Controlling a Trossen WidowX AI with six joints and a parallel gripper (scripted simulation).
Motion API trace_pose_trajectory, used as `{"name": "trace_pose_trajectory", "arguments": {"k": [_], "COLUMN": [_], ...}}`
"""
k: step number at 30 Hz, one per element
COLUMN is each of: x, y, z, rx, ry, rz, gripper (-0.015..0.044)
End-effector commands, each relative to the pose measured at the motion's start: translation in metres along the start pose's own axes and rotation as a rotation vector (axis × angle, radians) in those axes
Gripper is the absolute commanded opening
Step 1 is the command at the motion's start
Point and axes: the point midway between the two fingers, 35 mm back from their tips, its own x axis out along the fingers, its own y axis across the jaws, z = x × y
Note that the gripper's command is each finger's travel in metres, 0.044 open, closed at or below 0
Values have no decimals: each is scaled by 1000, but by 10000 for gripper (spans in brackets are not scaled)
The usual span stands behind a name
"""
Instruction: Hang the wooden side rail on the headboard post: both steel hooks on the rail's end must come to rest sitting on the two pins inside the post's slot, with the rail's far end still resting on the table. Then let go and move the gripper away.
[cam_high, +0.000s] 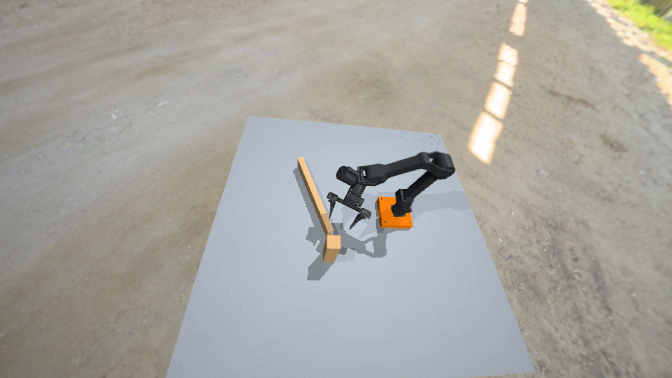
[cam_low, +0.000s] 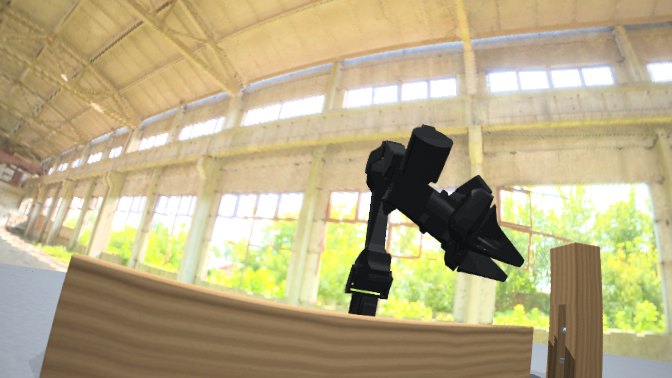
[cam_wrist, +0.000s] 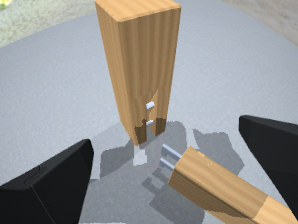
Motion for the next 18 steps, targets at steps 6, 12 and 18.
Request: {"name": "trace_pose_trajectory", "arguments": {"k": [6, 12, 18], "x": [-2, -2, 0], "y": [-2, -2, -8], "z": [2, 2, 2], "rx": [-4, -4, 127], "ry": [-9, -9, 36], "rz": [10, 10, 7], "gripper": [440, 440, 440]}}
